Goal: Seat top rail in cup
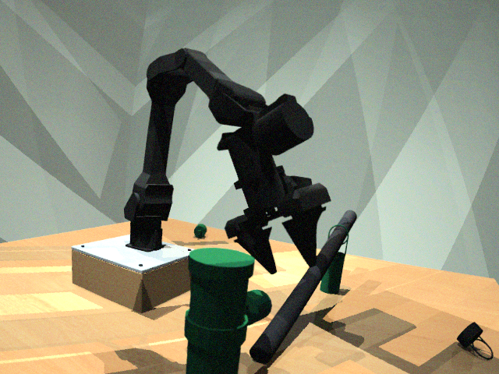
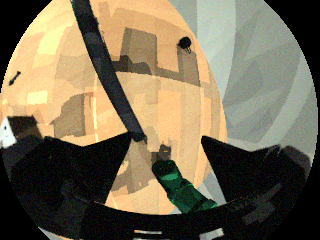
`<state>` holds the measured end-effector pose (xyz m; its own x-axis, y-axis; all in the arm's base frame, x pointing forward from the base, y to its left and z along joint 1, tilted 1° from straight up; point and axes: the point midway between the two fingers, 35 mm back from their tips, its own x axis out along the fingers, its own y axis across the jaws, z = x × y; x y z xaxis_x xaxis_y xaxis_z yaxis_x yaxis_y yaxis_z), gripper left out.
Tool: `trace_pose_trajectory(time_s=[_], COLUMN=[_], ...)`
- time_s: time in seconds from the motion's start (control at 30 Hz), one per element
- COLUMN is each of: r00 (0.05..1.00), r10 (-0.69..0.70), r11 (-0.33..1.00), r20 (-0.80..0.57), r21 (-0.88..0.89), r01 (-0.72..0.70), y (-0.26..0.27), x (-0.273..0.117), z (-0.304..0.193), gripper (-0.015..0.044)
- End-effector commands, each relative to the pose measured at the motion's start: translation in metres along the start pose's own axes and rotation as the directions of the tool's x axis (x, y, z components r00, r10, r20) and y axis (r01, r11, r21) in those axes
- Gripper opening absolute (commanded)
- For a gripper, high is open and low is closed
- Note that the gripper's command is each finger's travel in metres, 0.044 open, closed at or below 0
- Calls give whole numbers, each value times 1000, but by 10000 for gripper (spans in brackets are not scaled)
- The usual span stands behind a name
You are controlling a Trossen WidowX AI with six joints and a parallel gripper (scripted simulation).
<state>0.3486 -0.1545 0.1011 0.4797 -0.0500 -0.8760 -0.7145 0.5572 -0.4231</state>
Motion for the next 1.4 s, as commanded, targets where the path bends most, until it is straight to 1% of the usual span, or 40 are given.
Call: trace_pose_trajectory(time_s=[0.0, 0.2, 0.4, 1.1, 1.13, 1.2, 1.27, 1.37], r00=[999, 999, 999, 999, 999, 999, 998, 990], r10=[-27, -34, -42, -43, -38, -15, 24, 106], r11=[773, 610, 411, 400, 414, 485, 599, 799], r20=[-23, -29, -34, -34, -36, -45, -60, -94], r21=[633, 792, 911, 915, 909, 873, 800, 601], r01=[35, 43, 48, 48, 48, 47, 34, -29], y=[12, 19, 27, 27, 27, 28, 29, 31], x=[-44, -58, -73, -73, -73, -69, -62, -47], z=[52, 66, 79, 80, 80, 80, 80, 81], gripper=[440, 440, 440, 440, 440, 440, 440, 440])
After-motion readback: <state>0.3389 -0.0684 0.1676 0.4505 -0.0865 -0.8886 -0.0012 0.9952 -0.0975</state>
